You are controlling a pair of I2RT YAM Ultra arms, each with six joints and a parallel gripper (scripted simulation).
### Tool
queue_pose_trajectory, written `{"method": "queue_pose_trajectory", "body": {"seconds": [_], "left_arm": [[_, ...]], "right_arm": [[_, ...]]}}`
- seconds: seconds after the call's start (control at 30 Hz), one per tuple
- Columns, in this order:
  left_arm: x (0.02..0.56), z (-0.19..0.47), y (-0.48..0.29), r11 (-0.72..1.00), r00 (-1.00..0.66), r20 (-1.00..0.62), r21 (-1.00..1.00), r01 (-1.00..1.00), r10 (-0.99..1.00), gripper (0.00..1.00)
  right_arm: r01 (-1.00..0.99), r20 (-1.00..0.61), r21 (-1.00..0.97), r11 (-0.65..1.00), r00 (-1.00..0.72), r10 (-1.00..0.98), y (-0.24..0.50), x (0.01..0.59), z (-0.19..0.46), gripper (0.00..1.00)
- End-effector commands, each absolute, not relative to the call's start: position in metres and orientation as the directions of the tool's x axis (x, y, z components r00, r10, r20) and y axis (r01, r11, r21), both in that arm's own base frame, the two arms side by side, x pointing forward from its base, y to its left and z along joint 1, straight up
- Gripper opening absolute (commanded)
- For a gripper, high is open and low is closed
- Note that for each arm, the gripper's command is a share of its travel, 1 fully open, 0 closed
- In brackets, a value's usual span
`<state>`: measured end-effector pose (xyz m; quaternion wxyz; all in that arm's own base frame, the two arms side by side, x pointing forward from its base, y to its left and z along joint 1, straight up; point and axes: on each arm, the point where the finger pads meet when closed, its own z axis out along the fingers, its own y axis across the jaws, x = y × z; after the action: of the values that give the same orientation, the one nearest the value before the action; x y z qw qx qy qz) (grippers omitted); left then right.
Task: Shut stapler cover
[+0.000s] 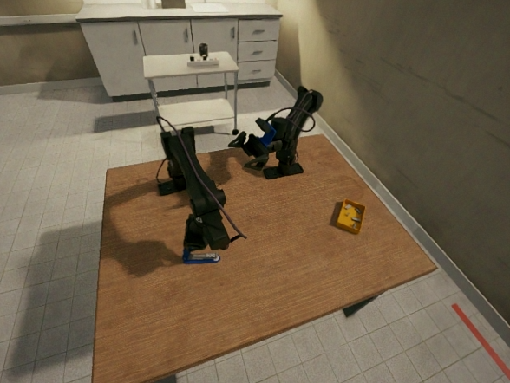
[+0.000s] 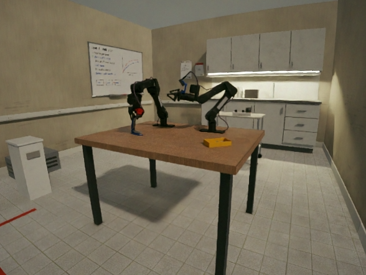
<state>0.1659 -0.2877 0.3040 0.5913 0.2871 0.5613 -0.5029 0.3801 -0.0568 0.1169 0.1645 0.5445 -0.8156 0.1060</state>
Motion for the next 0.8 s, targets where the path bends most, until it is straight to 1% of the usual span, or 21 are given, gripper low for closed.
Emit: {"method": "queue_pose_trajectory", "body": {"seconds": [0.0,0.03,0.17,0.27,0.3,0.33,0.4,0.43,0.5,0.63,0.77], "left_arm": [[0.167,0.311,-0.286,0.328,-0.128,-0.948,-0.224,0.918,-0.291,1.00],[0.167,0.311,-0.286,0.328,-0.128,-0.948,-0.224,0.918,-0.291,1.00],[0.167,0.311,-0.286,0.328,-0.128,-0.948,-0.224,0.918,-0.291,1.00],[0.167,0.311,-0.286,0.328,-0.128,-0.948,-0.224,0.918,-0.291,1.00],[0.167,0.311,-0.286,0.328,-0.128,-0.948,-0.224,0.918,-0.291,1.00],[0.167,0.311,-0.286,0.328,-0.128,-0.948,-0.224,0.918,-0.291,1.00],[0.167,0.311,-0.286,0.328,-0.128,-0.948,-0.224,0.918,-0.291,1.00],[0.167,0.311,-0.286,0.328,-0.128,-0.948,-0.224,0.918,-0.291,1.00],[0.167,0.311,-0.286,0.328,-0.128,-0.948,-0.224,0.918,-0.291,1.00],[0.167,0.311,-0.286,0.328,-0.128,-0.948,-0.224,0.918,-0.291,1.00],[0.167,0.311,-0.286,0.328,-0.128,-0.948,-0.224,0.918,-0.291,1.00]], "right_arm": [[-0.926,0.364,-0.061,0.372,-0.368,-0.856,-0.053,0.386,0.143,0.62],[-0.927,0.362,-0.069,0.369,-0.368,-0.856,-0.052,0.386,0.146,0.64],[-0.930,0.338,-0.135,0.341,-0.367,-0.867,-0.043,0.390,0.170,0.64],[-0.931,0.333,-0.146,0.336,-0.366,-0.869,-0.042,0.390,0.174,0.64],[-0.928,0.321,-0.150,0.342,-0.373,-0.871,-0.040,0.391,0.174,0.53],[-0.919,0.291,-0.178,0.353,-0.392,-0.873,-0.036,0.399,0.173,0.50],[-0.909,0.248,-0.226,0.351,-0.403,-0.881,-0.026,0.412,0.176,0.50],[-0.916,0.225,-0.226,0.330,-0.379,-0.897,-0.017,0.414,0.176,0.50],[-0.916,0.225,-0.226,0.330,-0.379,-0.897,-0.017,0.414,0.176,0.50],[-0.941,0.057,-0.185,0.283,-0.297,-0.953,0.000,0.416,0.176,0.50],[-0.946,-0.130,-0.169,0.277,-0.257,-0.958,-0.005,0.415,0.181,0.50]]}}
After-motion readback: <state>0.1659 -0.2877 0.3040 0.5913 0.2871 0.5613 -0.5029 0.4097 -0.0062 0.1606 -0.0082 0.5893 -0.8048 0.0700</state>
